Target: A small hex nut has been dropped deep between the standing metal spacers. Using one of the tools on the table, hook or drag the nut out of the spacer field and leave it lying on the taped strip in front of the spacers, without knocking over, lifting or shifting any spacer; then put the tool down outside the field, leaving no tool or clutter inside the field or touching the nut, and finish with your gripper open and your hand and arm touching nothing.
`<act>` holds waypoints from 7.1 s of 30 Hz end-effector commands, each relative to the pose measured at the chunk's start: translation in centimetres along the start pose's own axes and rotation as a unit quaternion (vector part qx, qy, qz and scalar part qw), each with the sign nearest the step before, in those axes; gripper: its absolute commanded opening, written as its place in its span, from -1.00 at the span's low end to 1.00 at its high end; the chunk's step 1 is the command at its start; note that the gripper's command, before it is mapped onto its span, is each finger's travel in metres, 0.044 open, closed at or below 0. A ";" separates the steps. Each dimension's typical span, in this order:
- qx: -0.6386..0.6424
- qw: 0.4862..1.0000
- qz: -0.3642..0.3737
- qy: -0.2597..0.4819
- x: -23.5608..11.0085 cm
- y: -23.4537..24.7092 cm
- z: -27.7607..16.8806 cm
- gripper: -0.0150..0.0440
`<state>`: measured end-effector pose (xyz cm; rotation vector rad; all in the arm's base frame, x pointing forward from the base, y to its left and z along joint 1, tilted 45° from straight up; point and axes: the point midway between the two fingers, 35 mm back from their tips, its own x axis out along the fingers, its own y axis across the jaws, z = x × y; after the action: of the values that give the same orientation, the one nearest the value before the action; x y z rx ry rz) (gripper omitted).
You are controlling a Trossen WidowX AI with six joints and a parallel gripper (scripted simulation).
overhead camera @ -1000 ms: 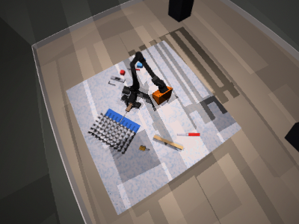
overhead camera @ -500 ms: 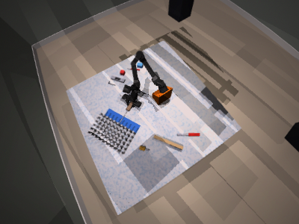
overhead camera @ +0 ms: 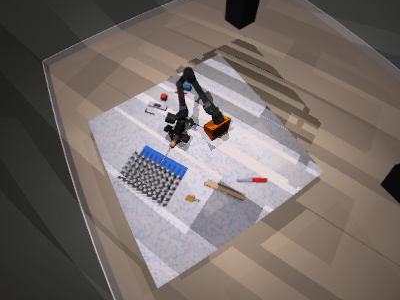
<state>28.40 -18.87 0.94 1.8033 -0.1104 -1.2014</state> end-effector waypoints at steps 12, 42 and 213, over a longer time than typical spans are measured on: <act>0.000 1.000 0.001 0.000 -0.6 0.1 0.9 -0.49; 0.000 1.000 0.001 0.000 -1.6 0.1 1.5 -0.49; 0.199 0.974 -0.103 0.040 -22.0 4.5 20.3 -0.49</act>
<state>3.76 -22.81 17.20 2.2379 -0.1053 -1.3414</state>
